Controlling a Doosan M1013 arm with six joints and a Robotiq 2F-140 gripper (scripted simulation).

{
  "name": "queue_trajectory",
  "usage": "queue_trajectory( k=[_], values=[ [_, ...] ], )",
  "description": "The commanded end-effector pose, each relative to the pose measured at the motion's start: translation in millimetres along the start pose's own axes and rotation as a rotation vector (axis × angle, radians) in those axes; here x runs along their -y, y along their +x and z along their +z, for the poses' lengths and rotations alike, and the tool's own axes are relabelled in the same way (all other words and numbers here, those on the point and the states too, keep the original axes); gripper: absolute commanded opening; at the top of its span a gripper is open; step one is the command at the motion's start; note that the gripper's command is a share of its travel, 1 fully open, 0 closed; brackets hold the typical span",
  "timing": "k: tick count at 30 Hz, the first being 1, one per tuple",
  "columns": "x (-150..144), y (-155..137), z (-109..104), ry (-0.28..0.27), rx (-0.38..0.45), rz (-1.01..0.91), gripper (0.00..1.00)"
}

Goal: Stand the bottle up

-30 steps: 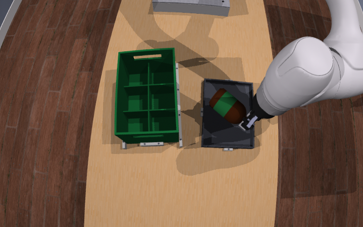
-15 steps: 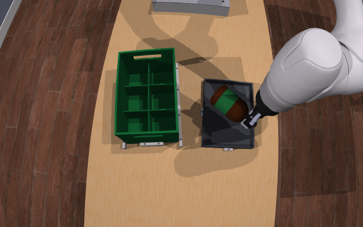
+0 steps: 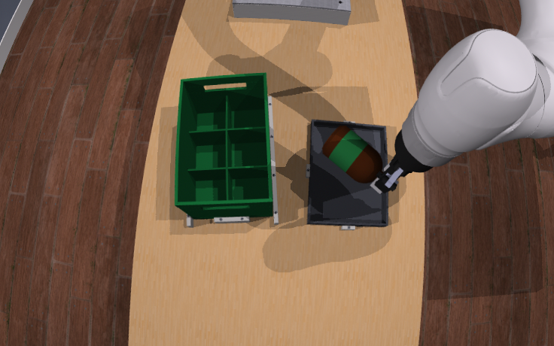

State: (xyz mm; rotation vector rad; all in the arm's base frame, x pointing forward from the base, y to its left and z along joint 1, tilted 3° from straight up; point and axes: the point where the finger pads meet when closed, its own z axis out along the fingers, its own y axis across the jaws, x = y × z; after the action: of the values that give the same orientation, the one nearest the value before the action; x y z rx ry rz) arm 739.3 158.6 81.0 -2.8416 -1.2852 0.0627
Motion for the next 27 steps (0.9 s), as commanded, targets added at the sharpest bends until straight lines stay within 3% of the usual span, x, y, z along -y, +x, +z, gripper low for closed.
queue_trajectory(
  k=[1,27],
  values=[
    [0,0,-6,0.0,0.0,0.0,0.1],
    [0,0,-34,0.0,0.0,0.0,0.1]
  ],
)
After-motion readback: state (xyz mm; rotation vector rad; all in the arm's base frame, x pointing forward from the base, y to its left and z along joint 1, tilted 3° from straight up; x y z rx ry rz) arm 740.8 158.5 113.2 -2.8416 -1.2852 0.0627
